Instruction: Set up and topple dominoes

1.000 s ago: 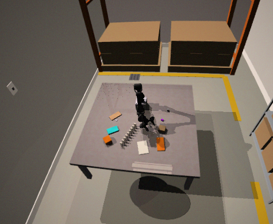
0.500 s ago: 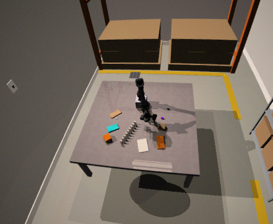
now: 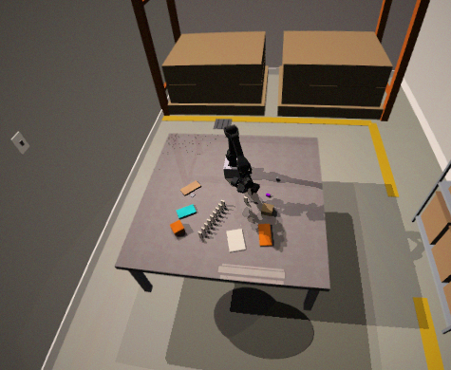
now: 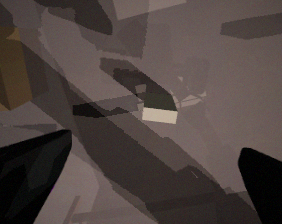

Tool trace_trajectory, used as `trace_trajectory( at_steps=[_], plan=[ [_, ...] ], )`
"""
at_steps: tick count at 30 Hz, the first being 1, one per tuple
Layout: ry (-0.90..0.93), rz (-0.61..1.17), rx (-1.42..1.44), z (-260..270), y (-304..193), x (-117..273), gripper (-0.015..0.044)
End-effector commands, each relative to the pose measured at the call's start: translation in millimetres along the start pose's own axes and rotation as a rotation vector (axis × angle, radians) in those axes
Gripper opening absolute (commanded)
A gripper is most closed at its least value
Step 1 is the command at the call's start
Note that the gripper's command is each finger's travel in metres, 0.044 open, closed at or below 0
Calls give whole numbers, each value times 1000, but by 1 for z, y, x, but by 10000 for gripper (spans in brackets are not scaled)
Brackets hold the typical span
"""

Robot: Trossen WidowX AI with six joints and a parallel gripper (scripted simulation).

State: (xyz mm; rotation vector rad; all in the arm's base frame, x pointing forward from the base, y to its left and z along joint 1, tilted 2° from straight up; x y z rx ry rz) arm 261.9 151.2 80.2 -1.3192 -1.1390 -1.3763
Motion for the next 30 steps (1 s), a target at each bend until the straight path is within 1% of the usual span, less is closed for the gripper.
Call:
trace_trajectory(
  at_steps=[1, 8, 24, 30],
  plan=[
    [-21, -4, -13, -2, -1, 1, 440],
    [-21, -4, -13, -3, -1, -60, 440],
    [-21, -3, -13, -4, -2, -77, 440],
    [-21, -3, -13, -4, -2, -77, 282]
  ],
)
Point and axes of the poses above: the point midway between the two fingers, 35 mm back from their tips, its own x axis back along the fingers, its own z axis across the jaws, y = z × x, the point moved 4 cm from there along x, back along the fingers, and after that the axes turned 3 degrees about x, right-handed, at the moved point
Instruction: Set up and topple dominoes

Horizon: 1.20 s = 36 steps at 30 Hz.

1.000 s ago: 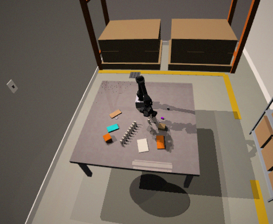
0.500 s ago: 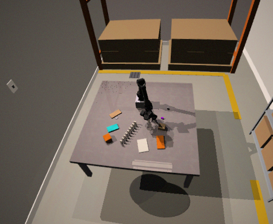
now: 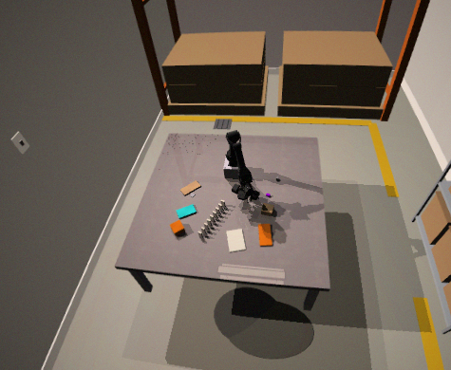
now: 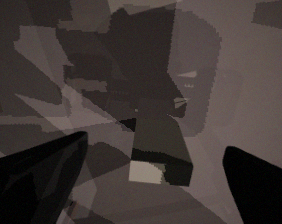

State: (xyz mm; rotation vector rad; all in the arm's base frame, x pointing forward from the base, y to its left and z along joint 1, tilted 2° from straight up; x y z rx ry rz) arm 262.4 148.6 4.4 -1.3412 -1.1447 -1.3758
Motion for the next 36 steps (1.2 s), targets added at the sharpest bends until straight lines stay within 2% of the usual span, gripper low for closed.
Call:
trace_trajectory(
  at_steps=[1, 7, 17, 19, 23, 26, 29, 36],
  plan=[
    [-4, -3, -2, -1, 0, -1, 256],
    [-4, -3, -2, -1, 0, -1, 107],
    [-4, -3, -2, 0, 1, 1, 107],
    [-3, -3, -1, 3, 4, 22, 107],
    [-1, -1, -1, 6, 6, 92, 107],
    [0, 0, 0, 3, 2, 125, 107],
    [0, 0, 0, 1, 0, 137, 107],
    [0, 0, -3, -7, 5, 137, 107]
  ],
)
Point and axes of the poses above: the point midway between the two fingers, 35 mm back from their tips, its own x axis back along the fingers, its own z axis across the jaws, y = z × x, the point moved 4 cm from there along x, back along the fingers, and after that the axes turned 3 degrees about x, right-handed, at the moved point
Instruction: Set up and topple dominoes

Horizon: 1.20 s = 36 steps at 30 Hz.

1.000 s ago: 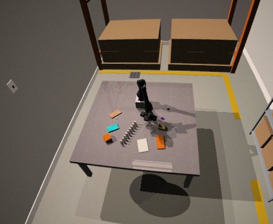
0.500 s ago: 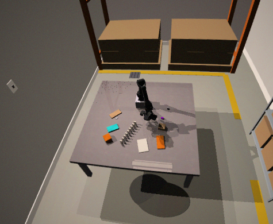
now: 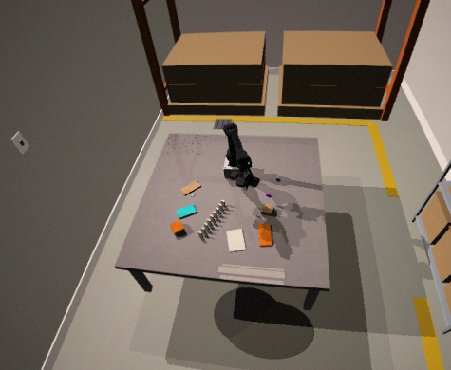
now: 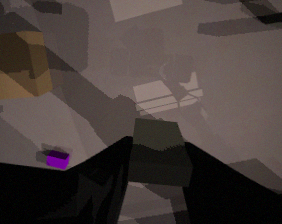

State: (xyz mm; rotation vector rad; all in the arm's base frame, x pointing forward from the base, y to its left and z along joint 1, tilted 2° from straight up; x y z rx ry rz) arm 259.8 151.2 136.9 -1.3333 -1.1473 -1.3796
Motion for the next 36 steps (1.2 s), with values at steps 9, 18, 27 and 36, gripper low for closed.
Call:
trace_trajectory(
  at_steps=[9, 18, 27, 36],
  plan=[
    [-19, -4, -39, -123, 48, 6, 107],
    [-21, -4, -41, -131, 51, -4, 107],
    [-21, -5, -41, -131, 57, -63, 107],
    [-21, -4, -41, -134, 51, -119, 107]
  ],
)
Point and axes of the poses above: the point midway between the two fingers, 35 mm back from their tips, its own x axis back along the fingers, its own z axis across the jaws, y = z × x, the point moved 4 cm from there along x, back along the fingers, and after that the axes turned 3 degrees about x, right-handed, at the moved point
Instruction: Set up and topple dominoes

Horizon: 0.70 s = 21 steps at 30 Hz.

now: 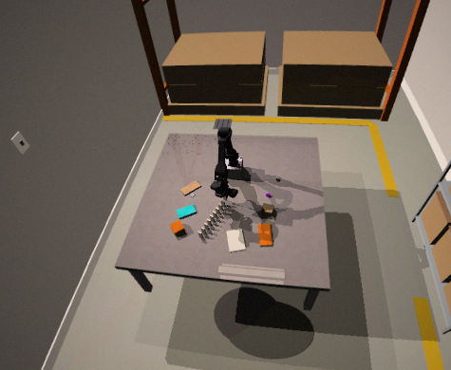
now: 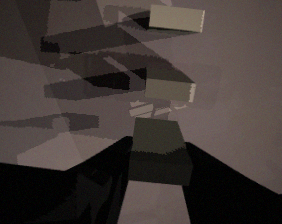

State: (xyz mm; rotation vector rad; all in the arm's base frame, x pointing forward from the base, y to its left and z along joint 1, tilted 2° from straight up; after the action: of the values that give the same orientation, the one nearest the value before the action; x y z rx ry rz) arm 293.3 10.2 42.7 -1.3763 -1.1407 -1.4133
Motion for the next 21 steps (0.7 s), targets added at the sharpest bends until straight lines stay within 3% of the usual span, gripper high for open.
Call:
trace_trajectory(
  at_steps=[1, 15, 21],
  plan=[
    [-5, 7, 6, -2, -6, -27, 107],
    [-5, 7, 6, -3, -7, -30, 107],
    [-5, 7, 6, -3, -7, -30, 265]
  ],
)
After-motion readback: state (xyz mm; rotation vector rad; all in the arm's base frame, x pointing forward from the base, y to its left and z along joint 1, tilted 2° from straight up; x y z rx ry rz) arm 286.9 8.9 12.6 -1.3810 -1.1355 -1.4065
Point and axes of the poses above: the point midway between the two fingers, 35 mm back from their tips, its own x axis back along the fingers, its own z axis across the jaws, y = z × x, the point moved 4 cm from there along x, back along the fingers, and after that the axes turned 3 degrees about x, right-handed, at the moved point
